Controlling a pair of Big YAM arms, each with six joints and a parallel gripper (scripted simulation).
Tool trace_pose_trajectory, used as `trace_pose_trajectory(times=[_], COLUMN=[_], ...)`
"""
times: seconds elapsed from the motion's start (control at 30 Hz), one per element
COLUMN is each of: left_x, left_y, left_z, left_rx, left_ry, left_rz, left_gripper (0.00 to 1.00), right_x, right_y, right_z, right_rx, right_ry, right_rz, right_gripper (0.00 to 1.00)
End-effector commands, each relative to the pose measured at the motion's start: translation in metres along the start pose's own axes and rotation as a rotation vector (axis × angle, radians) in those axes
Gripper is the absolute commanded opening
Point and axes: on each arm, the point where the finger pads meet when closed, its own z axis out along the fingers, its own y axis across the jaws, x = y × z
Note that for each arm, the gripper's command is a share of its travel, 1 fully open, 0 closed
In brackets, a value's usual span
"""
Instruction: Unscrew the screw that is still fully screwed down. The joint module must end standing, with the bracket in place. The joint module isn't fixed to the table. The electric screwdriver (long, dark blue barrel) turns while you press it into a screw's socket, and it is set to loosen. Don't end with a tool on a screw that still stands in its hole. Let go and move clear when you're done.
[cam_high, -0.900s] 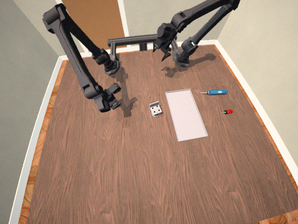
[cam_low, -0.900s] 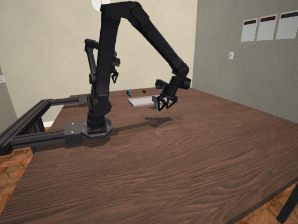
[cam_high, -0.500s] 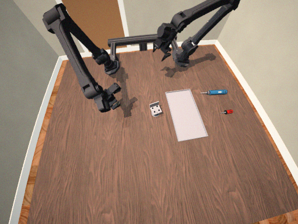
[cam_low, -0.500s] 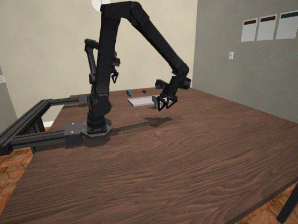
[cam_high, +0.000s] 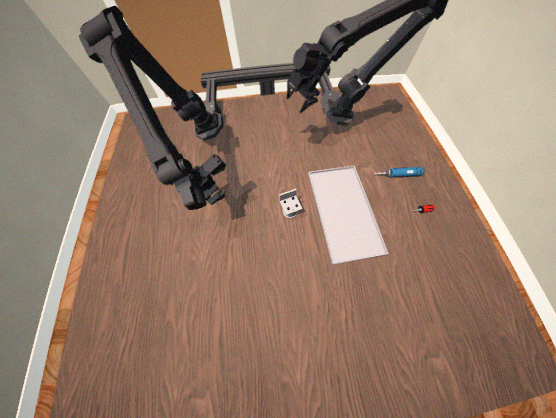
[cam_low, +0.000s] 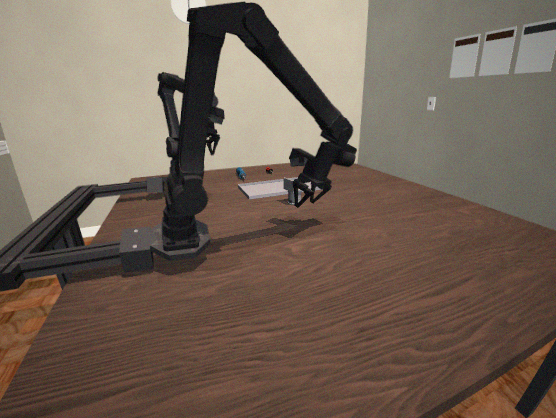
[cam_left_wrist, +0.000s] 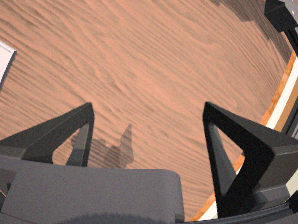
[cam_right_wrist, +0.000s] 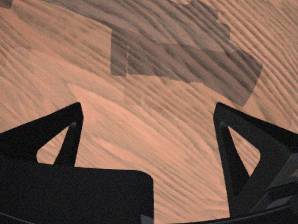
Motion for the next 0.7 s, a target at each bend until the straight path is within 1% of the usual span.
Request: trace_pose_trajectory(times=[0.0,0.2,0.23,0.67], left_x=[-0.0157,-0.0157,-0.0157,-0.0157], left_y=[-0.0052,-0.0052,-0.0052,-0.0052], left_z=[-0.0104,-0.0104,-0.0104,-0.0104], left_rx=[0.011,0.011,0.011,0.011], left_ry=[-0.036,-0.036,-0.036,-0.036], left_rz=[0.002,0.002,0.002,0.002], left_gripper=[0.82,0.82,0.65,0.65], right_x=[0.0025,0.0025,0.0025,0.0025], right_y=[-0.0080,-0.0080,-0.0080,-0.0080], right_z=[-0.0100,-0.0100,-0.0100,-0.0100], right_rx=[0.025,0.025,0.025,0.025], right_ry=[0.009,0.009,0.009,0.009], right_rz=[-0.001,-0.001,-0.001,-0.001], right_gripper=[1.00,1.00,1.00,1.00])
